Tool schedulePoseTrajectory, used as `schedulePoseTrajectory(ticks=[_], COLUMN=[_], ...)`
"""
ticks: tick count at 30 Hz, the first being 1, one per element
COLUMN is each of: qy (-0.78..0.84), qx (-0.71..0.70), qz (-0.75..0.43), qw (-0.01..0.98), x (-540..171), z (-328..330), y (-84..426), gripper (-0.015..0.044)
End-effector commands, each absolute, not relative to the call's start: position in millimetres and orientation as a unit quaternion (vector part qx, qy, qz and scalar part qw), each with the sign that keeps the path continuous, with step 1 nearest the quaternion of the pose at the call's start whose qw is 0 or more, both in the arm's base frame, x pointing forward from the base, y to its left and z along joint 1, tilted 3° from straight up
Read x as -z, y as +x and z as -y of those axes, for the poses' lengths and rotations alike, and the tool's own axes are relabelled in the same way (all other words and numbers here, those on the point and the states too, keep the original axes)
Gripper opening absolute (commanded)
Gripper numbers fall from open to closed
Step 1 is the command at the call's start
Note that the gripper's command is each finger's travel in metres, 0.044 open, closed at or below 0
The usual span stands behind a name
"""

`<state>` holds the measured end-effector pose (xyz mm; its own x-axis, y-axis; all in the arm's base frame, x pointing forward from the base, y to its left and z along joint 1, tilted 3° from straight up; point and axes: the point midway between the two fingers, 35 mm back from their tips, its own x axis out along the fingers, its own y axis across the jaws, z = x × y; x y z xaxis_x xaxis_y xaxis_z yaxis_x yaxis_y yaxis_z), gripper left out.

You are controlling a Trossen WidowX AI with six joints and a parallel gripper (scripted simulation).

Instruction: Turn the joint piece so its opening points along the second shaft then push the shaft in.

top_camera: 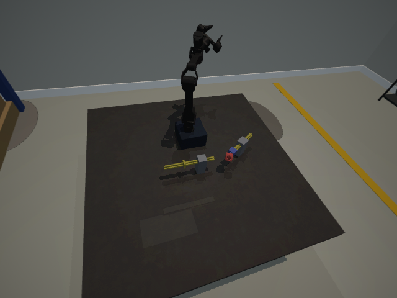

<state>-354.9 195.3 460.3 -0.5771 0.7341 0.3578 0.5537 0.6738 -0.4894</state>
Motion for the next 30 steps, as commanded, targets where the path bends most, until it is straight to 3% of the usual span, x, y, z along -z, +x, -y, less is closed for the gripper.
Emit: schedulePoseTrajectory(ticks=[1,4,14,30], qy=[-0.369,-0.379,-0.467,-0.57], qx=[-0.164,-0.161,-0.084,-0.024], qz=[0.873,0.868,0.845,0.812], qw=[0.274,0.277,0.247,0.126], x=[-460.3,-459.3,-425.8,-326.8], z=[-195.3,-205.5,-332.0,-474.8], y=[-354.9,-349.5,-280.2,-71.6], gripper=[0.0426,0.044,0.044,0.044])
